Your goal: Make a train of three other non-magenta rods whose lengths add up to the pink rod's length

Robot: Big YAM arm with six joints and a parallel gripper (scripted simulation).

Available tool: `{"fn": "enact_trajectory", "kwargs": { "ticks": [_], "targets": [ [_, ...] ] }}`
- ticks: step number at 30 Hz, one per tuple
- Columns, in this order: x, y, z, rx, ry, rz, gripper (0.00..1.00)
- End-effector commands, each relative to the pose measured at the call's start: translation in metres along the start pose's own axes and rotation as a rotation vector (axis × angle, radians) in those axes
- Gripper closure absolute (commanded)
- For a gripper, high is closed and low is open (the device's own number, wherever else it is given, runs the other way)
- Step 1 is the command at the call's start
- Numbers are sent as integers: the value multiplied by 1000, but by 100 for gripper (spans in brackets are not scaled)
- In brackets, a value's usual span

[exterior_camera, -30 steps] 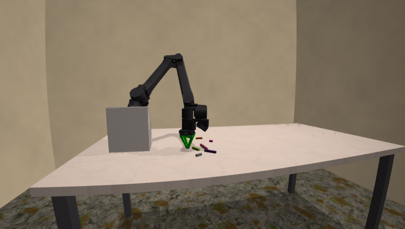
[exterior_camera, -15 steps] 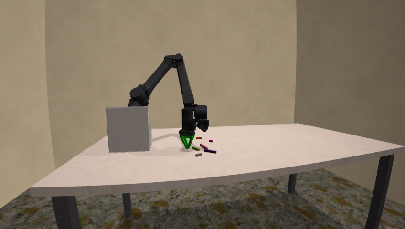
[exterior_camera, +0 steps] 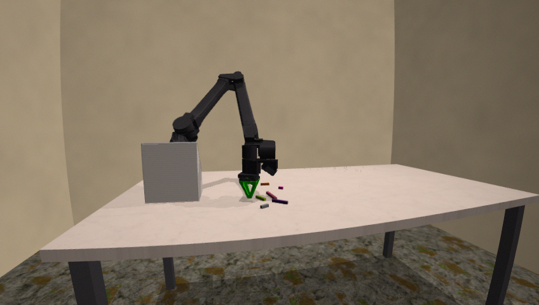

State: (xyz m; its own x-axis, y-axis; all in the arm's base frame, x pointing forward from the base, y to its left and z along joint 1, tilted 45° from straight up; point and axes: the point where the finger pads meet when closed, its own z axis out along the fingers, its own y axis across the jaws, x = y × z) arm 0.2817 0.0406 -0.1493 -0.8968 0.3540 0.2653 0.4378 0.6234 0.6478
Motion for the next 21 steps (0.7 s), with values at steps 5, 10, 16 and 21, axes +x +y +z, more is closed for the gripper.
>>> {"fn": "enact_trajectory", "kwargs": {
  "ticks": [5, 10, 16, 21],
  "targets": [
    [-4, 1, -2, -7, -15, 0, 77],
    [-4, 1, -2, -7, -15, 0, 77],
    [-4, 1, -2, -7, -15, 0, 96],
    [-4, 1, -2, -7, -15, 0, 96]
  ]
}}
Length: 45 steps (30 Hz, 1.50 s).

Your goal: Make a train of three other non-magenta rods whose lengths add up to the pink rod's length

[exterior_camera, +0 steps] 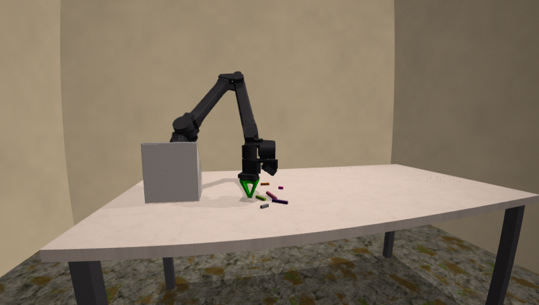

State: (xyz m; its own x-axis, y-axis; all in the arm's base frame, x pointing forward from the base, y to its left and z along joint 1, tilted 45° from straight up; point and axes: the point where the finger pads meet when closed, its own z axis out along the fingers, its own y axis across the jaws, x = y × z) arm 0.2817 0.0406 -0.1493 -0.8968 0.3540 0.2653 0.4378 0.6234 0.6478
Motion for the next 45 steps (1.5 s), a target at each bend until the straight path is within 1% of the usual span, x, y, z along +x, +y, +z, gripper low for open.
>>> {"fn": "enact_trajectory", "kwargs": {
  "ticks": [1, 23, 25, 27, 29, 31, 34, 42, 44, 45],
  "targets": [
    [-4, 1, -2, -7, -15, 0, 96],
    [-4, 1, -2, -7, -15, 0, 96],
    [-5, 1, -5, -8, -17, 1, 96],
    [-9, 2, -13, -10, -29, -5, 96],
    [-9, 2, -13, -10, -29, -5, 96],
    [-13, 2, -21, -7, -36, -11, 96],
    [-18, 3, -39, -5, -43, -17, 96],
    [-21, 2, -100, 0, -50, -23, 96],
    [-21, 2, -110, 1, -52, -24, 96],
    [-21, 2, -110, 1, -52, -24, 96]
  ]
}}
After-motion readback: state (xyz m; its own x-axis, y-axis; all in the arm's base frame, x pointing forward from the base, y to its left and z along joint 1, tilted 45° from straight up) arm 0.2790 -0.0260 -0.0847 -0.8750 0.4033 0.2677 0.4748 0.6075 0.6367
